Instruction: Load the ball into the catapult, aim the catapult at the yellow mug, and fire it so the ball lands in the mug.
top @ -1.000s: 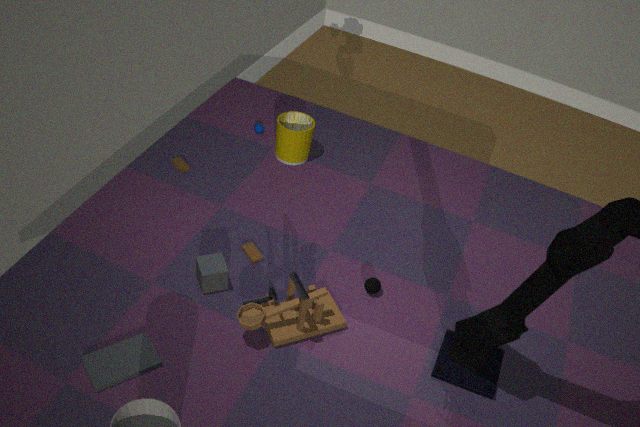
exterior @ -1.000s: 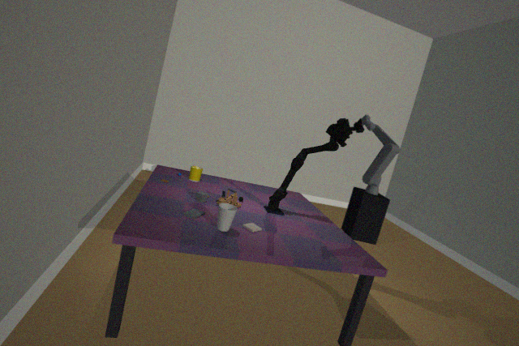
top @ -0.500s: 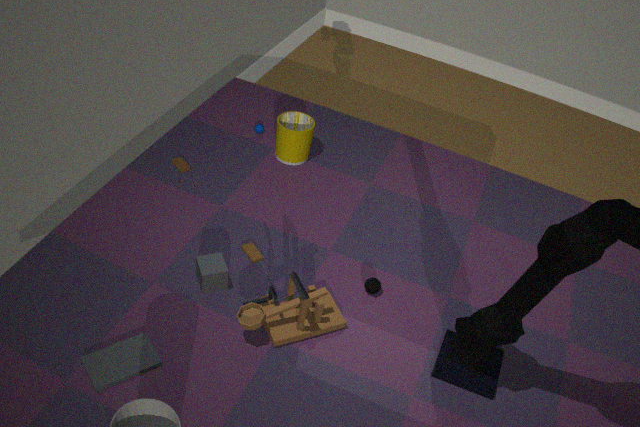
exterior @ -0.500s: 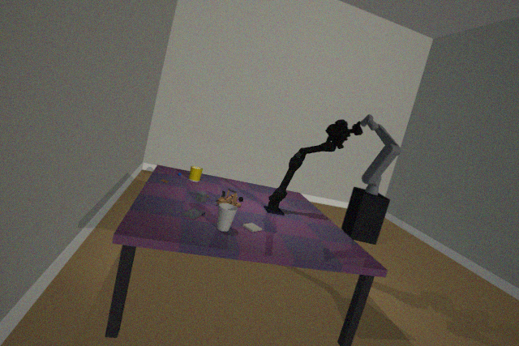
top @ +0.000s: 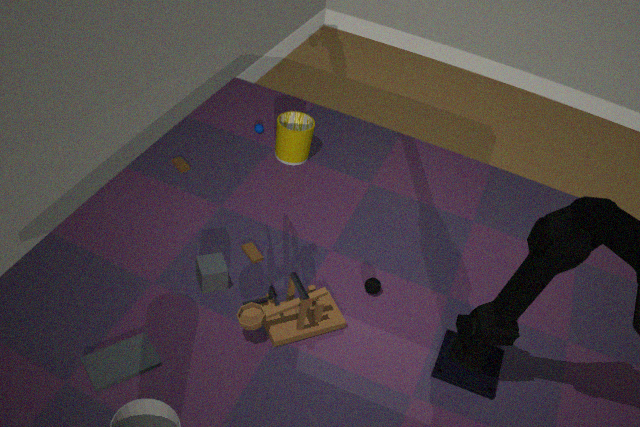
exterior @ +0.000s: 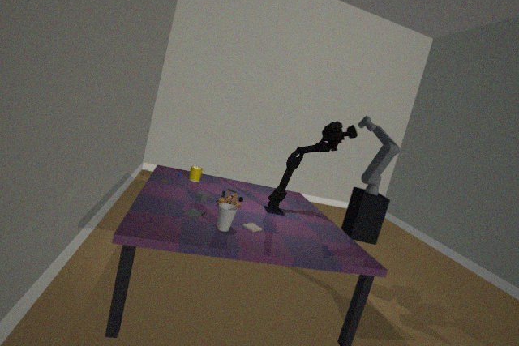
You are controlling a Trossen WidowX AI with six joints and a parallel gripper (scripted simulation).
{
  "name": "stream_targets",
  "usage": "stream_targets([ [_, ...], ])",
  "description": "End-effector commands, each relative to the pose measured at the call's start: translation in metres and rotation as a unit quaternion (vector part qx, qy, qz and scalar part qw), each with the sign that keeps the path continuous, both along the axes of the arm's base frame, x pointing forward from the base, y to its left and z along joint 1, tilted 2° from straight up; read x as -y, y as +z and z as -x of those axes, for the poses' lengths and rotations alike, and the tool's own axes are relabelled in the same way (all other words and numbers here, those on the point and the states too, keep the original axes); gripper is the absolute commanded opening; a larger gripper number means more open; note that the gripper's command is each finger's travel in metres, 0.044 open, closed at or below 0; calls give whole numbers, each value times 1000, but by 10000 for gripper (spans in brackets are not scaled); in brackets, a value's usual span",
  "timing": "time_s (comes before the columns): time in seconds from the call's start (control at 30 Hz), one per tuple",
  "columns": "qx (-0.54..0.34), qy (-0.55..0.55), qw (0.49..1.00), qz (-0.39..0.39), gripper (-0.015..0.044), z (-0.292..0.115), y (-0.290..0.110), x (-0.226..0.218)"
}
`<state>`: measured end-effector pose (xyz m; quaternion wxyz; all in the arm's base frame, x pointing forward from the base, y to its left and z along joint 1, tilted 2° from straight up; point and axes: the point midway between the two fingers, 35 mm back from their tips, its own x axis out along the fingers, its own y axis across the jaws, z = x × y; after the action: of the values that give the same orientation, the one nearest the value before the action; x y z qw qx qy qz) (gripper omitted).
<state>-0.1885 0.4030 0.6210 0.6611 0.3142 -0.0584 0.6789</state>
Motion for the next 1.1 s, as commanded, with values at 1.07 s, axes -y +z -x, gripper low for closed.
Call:
stream_targets([
  [1.07, -142, -53, 972, 180, 440, -169, -117, -89],
])
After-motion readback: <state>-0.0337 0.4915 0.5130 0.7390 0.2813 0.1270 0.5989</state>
